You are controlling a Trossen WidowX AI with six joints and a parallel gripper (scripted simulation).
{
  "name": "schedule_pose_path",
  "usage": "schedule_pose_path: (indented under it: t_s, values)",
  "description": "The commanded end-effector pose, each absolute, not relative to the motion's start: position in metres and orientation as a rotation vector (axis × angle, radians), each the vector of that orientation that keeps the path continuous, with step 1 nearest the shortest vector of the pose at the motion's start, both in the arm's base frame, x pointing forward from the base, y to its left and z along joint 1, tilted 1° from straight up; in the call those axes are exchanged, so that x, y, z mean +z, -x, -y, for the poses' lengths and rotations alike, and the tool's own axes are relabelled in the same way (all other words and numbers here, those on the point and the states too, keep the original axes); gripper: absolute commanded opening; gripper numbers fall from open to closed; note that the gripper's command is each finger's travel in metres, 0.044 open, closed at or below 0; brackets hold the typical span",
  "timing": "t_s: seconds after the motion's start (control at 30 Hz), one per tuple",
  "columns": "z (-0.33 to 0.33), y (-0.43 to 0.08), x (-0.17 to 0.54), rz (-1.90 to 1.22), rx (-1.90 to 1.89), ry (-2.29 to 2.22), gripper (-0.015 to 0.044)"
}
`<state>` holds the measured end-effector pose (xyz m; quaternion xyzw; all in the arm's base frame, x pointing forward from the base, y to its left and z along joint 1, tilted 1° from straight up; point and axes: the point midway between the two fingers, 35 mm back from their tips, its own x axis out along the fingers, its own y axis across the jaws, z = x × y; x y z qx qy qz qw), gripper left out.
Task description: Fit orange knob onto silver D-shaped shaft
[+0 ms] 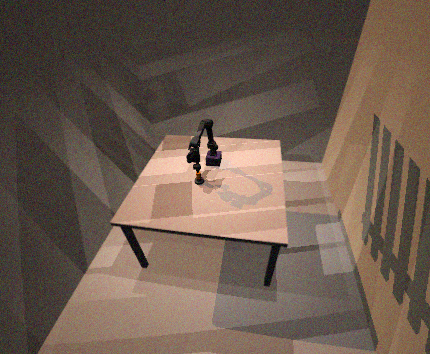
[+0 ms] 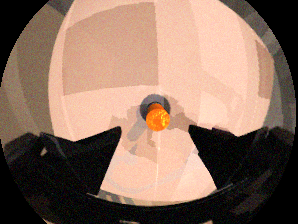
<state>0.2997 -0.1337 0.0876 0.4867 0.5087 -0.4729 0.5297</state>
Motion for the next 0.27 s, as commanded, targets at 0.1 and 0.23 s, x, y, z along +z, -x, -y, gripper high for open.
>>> schedule_pose_path:
  t_s: [0.1,0.23]
  values:
    - [0.1339,-0.2999,0.1000,-1.232,-1.135,-1.159,0.0440]
    - [0.1339,-0.2999,0.1000,-1.232,-1.135,-1.159,0.0440]
